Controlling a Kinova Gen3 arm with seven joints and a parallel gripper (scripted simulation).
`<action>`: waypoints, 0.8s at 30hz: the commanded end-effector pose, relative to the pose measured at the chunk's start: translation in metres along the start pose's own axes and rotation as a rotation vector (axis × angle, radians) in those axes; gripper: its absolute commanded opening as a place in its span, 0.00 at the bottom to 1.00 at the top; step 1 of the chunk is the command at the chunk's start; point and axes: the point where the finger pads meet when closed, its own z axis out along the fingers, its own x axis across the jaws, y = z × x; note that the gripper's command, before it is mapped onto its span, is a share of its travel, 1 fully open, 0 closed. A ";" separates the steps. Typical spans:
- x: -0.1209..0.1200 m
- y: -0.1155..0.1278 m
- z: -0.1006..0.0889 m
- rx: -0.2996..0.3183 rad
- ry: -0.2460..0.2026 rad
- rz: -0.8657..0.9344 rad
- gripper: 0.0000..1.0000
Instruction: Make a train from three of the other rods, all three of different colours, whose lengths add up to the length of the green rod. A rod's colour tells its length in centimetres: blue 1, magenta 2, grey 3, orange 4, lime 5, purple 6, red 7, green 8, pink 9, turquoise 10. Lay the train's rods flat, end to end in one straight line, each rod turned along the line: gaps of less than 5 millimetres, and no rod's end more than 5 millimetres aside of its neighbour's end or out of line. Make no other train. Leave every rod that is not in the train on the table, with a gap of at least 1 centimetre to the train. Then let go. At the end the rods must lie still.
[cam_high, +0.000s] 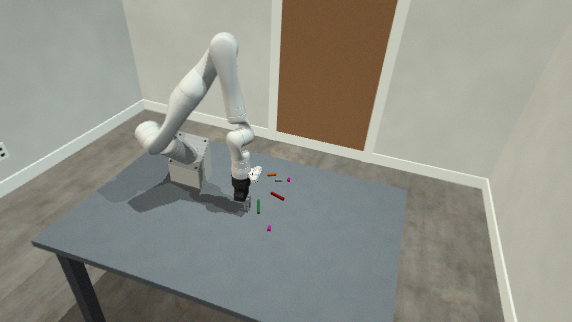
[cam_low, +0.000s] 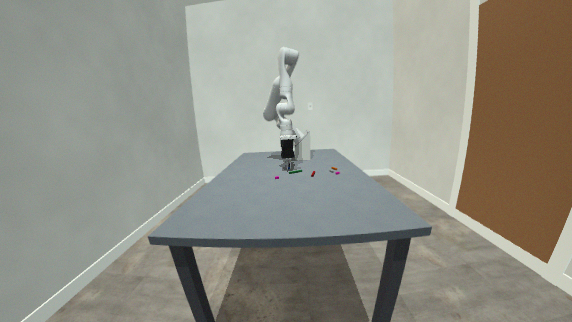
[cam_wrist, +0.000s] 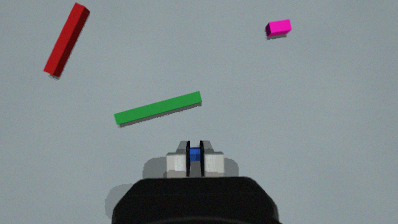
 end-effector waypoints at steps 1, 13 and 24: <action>0.000 0.000 0.000 0.001 0.000 0.000 0.24; 0.000 0.000 0.000 0.001 0.000 0.000 0.24; 0.000 0.000 0.005 0.001 0.000 0.000 0.24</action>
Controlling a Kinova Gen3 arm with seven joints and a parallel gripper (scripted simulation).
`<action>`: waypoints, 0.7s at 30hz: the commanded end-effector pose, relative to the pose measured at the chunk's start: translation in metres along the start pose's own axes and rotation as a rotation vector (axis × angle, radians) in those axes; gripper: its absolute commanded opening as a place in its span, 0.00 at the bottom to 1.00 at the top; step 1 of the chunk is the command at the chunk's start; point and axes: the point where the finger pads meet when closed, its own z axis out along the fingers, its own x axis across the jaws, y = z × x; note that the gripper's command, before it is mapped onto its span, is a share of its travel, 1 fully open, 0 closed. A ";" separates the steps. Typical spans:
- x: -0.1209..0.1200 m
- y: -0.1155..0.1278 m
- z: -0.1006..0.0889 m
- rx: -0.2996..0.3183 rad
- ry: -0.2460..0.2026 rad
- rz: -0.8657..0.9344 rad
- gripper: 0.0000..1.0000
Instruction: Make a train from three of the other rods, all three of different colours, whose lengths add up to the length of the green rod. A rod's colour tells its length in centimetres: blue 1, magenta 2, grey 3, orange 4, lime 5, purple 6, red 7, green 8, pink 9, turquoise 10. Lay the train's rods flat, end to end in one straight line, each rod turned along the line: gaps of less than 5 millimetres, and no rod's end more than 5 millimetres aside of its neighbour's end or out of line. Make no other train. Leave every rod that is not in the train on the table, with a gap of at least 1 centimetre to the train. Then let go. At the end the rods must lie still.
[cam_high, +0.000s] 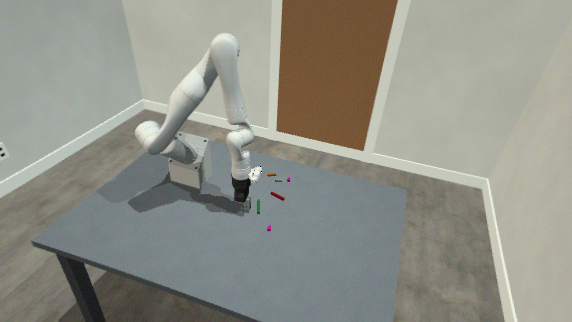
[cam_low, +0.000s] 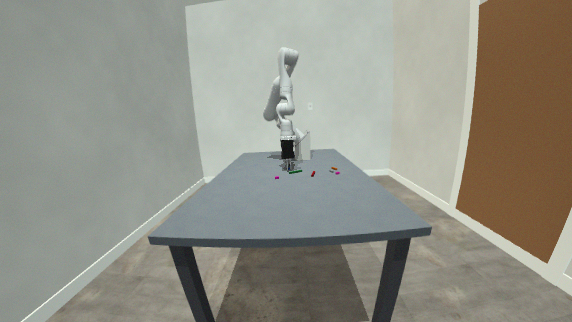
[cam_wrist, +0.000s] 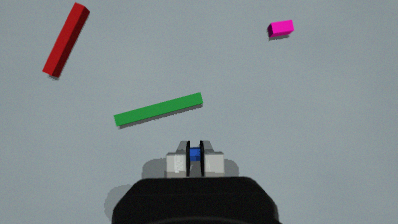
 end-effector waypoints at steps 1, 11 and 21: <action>0.001 0.001 0.003 -0.003 -0.001 0.003 0.24; 0.001 0.001 0.009 -0.003 -0.001 0.003 0.24; 0.001 0.001 0.009 -0.003 -0.001 0.003 0.24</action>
